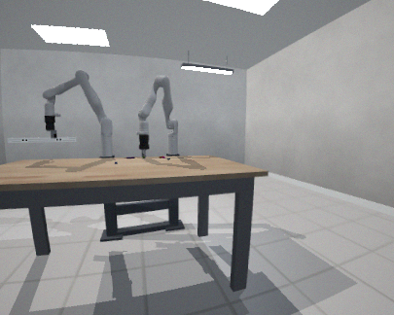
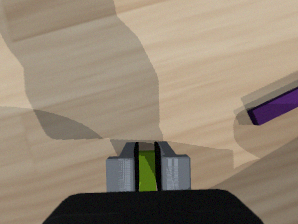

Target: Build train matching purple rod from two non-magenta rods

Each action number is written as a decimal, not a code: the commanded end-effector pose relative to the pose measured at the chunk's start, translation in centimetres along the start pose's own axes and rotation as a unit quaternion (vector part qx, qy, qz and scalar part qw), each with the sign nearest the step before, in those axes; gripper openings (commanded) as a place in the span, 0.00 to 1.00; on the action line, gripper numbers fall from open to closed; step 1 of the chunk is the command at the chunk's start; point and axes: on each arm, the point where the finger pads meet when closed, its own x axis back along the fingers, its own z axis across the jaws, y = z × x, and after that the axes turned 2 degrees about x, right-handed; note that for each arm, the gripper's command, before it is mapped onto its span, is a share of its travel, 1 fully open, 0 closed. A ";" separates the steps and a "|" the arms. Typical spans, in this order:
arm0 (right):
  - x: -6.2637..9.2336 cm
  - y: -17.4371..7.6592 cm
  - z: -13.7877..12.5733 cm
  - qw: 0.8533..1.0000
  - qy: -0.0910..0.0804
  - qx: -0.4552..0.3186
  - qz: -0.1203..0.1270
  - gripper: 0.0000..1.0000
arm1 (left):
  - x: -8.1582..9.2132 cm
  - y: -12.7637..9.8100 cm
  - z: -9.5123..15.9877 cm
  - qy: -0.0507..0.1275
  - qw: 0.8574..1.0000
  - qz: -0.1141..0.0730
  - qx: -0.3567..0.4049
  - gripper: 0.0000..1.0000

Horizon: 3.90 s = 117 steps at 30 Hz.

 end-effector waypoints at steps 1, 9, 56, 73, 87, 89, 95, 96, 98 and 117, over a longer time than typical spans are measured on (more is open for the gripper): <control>0.1 0.0 0.0 1.000 0.000 0.000 -0.001 1.00 | 0.1 0.0 0.0 0.000 1.000 0.001 0.000 0.24; 0.1 0.0 0.0 1.000 0.000 0.000 -0.001 1.00 | 0.1 0.0 0.0 0.000 1.000 0.001 0.000 0.24; 0.1 0.0 0.0 1.000 0.000 0.000 -0.001 1.00 | 0.1 0.3 0.0 0.000 1.000 0.001 0.000 0.24; 0.1 0.0 0.0 1.000 0.000 0.000 -0.001 1.00 | 0.1 0.3 0.0 0.000 1.000 0.001 0.000 0.30; 0.1 0.0 0.0 1.000 0.000 0.000 -0.001 1.00 | 0.1 0.3 0.0 0.000 1.000 0.001 0.000 0.54; 0.1 0.0 0.0 1.000 0.000 0.000 -0.001 1.00 | 0.1 0.3 0.0 0.000 1.000 0.001 0.000 0.54; 0.1 0.0 0.0 1.000 0.000 0.000 -0.001 1.00 | 0.1 0.3 0.0 0.000 1.000 0.001 0.000 0.54; 0.1 0.0 0.0 1.000 0.000 0.000 -0.001 1.00 | 0.1 0.3 0.0 0.000 1.000 0.001 0.000 0.54; 0.1 0.0 0.0 1.000 0.000 0.000 -0.001 1.00 | 0.1 0.3 0.0 0.000 1.000 0.001 0.000 0.54; 0.1 0.0 0.0 1.000 0.000 0.000 -0.001 1.00 | 6.2 0.3 0.0 0.000 1.000 0.001 0.000 0.54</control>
